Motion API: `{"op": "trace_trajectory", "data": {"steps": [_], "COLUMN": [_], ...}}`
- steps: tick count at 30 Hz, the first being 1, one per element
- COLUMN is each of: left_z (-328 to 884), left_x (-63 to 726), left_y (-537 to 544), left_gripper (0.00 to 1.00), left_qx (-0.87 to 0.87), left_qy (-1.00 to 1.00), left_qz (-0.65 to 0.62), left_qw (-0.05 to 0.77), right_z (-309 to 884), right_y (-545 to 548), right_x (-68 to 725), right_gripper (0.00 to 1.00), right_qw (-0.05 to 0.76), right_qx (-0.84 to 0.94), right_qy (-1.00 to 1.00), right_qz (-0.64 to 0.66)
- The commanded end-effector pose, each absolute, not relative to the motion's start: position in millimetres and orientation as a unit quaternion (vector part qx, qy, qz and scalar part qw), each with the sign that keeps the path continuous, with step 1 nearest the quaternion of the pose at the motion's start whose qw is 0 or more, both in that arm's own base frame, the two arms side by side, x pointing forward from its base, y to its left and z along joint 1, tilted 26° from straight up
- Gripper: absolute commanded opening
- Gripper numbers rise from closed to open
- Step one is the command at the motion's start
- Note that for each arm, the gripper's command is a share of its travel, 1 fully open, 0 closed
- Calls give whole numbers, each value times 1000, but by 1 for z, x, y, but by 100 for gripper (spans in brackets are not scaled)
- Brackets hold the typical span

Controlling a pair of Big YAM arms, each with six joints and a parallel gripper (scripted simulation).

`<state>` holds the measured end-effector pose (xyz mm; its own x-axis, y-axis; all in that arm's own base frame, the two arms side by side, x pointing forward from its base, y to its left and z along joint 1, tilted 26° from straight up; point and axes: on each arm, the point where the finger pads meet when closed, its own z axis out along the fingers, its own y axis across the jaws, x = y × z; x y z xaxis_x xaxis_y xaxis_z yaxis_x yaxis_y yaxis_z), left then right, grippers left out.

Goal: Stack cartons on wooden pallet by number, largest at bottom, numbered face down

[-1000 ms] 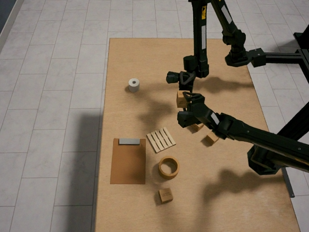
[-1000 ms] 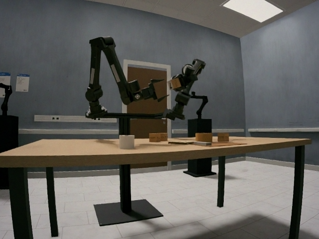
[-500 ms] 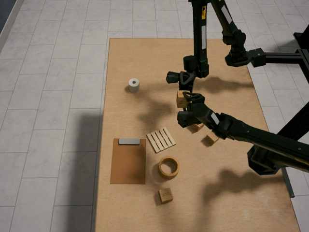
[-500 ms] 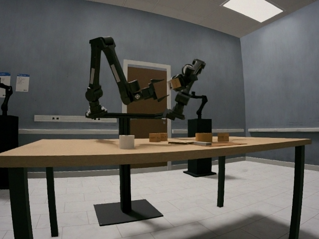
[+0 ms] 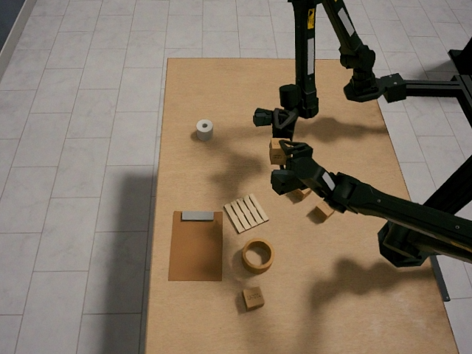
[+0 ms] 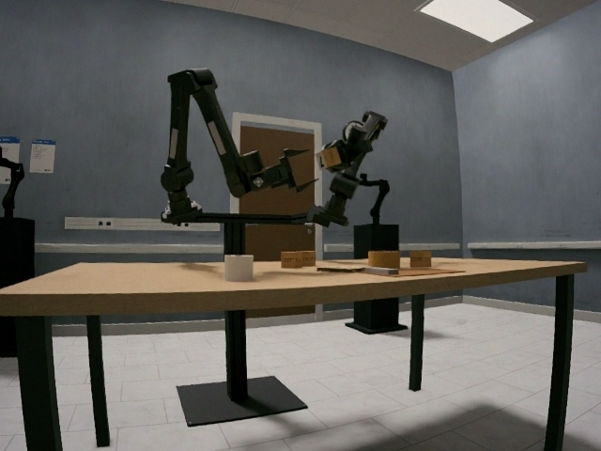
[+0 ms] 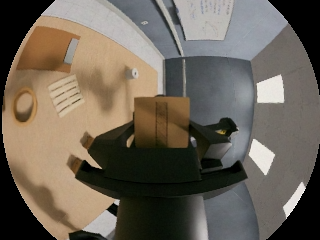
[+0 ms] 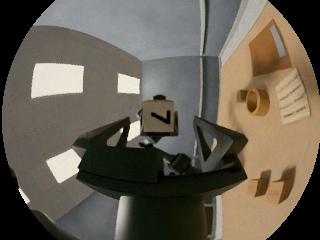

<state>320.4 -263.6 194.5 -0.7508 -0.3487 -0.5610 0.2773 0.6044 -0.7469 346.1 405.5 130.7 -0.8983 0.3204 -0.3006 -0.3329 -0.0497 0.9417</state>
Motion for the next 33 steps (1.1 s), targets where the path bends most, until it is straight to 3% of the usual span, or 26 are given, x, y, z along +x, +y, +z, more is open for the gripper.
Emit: {"op": "trace_trajectory", "data": {"steps": [1, 4, 9, 18, 21, 33], "left_z": [209, 194, 181, 165, 160, 152], "left_x": [327, 322, 320, 319, 319, 331], "left_y": [-256, -248, -214, -160, -154, -70], "left_gripper": [50, 50, 50, 50, 50, 50], "left_qx": [-16, -18, -18, -14, -15, 9], "left_qy": [814, 822, 824, 825, 827, 823], "left_qz": [-445, -438, -434, -431, -430, -423], "left_qw": [373, 364, 362, 365, 361, 379], "right_z": [151, 153, 171, 200, 204, 242], "right_y": [396, 391, 337, 227, 213, 32], "right_x": [369, 377, 439, 510, 515, 533], "right_gripper": [100, 100, 100, 100, 100, 100], "right_qw": [279, 298, 413, 549, 560, 619], "right_qx": [-23, -26, -28, -34, -34, -55], "right_qy": [643, 647, 671, 712, 716, 773], "right_qz": [713, 702, 615, 437, 415, 123]}}
